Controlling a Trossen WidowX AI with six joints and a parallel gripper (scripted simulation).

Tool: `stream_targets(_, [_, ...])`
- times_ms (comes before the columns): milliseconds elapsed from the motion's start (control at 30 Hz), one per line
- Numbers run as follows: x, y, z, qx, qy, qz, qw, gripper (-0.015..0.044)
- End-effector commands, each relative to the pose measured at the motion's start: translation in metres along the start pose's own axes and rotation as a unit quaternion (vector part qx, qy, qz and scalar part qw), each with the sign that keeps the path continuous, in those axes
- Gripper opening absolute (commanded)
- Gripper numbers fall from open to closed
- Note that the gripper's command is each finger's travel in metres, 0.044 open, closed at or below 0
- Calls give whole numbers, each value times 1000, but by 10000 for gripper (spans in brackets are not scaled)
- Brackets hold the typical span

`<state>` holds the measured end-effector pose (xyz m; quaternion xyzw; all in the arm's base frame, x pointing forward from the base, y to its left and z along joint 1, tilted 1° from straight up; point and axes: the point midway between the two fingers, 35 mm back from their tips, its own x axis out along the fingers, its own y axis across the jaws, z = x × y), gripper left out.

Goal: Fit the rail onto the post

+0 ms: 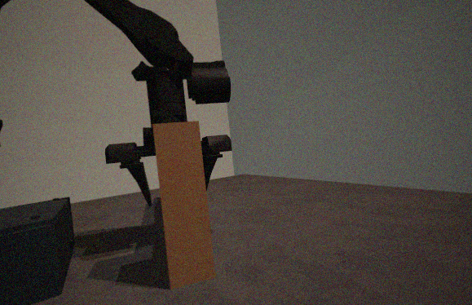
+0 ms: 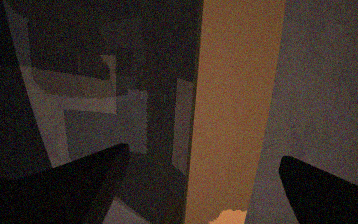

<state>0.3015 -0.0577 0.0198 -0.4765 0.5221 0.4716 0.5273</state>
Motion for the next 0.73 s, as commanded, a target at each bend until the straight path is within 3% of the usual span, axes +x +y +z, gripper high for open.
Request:
stream_targets(0, [0,0,0,0,0,0,1000,440])
stream_targets(267, [-30,0,31,-1,0,-2,1000,440])
stream_targets(700, [-30,0,31,-1,0,-2,1000,440])
